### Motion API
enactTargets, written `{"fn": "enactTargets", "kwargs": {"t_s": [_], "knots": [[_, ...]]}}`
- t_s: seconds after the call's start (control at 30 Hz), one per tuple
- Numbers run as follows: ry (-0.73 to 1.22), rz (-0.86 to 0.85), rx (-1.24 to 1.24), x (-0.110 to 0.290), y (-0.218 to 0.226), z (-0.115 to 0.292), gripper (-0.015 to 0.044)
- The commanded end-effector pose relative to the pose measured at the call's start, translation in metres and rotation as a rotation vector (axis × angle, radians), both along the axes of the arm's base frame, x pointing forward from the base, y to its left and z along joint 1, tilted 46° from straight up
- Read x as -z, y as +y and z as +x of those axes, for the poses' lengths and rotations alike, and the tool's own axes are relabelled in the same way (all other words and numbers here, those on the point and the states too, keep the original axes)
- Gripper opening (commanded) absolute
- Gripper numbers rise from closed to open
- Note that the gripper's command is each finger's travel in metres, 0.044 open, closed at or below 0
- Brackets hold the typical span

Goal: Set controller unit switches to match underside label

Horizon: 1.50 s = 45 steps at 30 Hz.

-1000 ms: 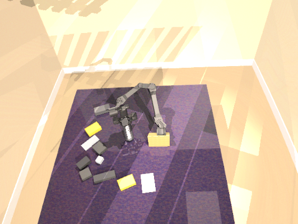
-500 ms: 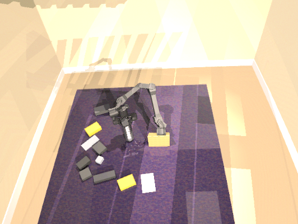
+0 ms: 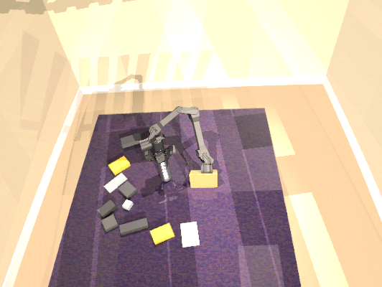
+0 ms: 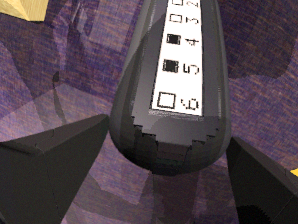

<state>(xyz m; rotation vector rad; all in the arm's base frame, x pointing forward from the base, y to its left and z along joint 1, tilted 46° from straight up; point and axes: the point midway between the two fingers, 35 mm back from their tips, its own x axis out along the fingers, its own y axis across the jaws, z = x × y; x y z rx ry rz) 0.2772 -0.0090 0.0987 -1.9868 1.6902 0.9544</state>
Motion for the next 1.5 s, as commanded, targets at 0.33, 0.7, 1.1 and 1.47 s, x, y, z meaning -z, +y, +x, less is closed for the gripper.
{"fn": "enactTargets", "kwargs": {"t_s": [0.33,0.7,1.1,1.47], "knots": [[0.009,0.012,0.008,0.005,0.013,-0.003,0.0336],[0.009,0.013,0.008,0.008,0.021,-0.006,0.0336],[0.009,0.013,0.008,0.013,0.029,-0.008,0.0336],[0.010,0.014,0.008,0.018,0.037,-0.011,0.0336]]}}
